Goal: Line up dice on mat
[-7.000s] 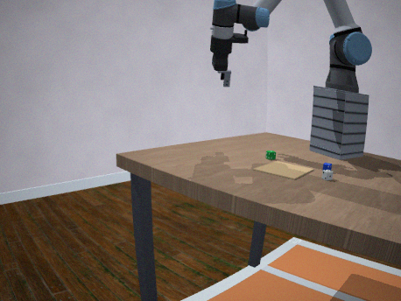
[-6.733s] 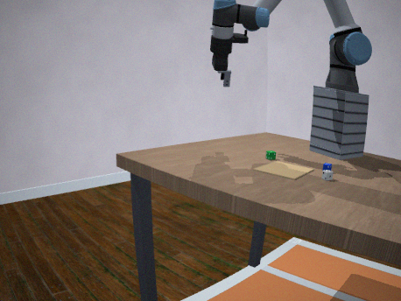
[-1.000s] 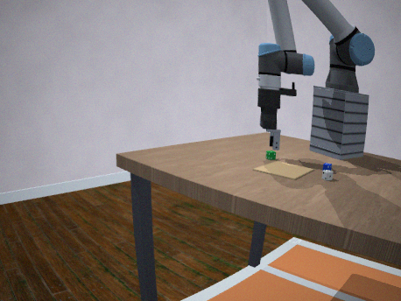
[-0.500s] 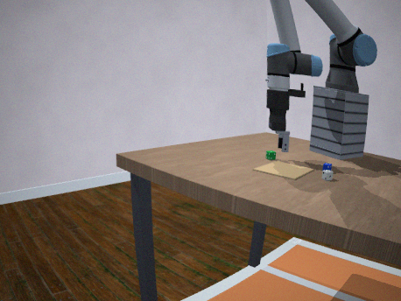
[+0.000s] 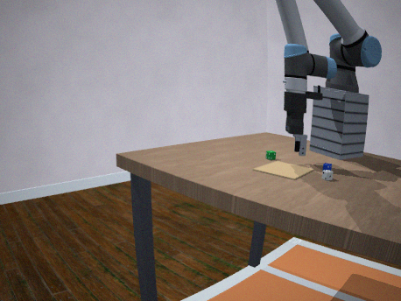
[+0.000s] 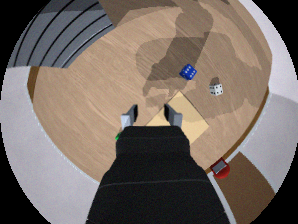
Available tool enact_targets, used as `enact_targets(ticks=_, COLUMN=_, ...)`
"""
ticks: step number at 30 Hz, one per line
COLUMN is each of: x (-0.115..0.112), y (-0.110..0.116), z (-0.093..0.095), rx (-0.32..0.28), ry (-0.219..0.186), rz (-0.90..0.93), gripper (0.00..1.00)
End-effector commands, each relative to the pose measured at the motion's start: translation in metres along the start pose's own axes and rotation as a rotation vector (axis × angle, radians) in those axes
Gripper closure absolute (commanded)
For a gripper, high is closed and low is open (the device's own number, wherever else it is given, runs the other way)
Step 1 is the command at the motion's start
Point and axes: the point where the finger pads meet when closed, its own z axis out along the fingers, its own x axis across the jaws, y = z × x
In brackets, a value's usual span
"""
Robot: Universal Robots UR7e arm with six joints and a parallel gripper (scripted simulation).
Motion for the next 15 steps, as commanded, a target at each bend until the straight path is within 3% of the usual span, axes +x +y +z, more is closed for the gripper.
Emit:
enact_targets(ticks=1, x=0.023, y=-0.025, z=0.000, rx=0.001, ry=0.001, rz=0.006, gripper=0.00)
enact_targets(ticks=15, x=0.061, y=-0.059, z=-0.001, rx=-0.006, ry=0.003, rz=0.005, gripper=0.00)
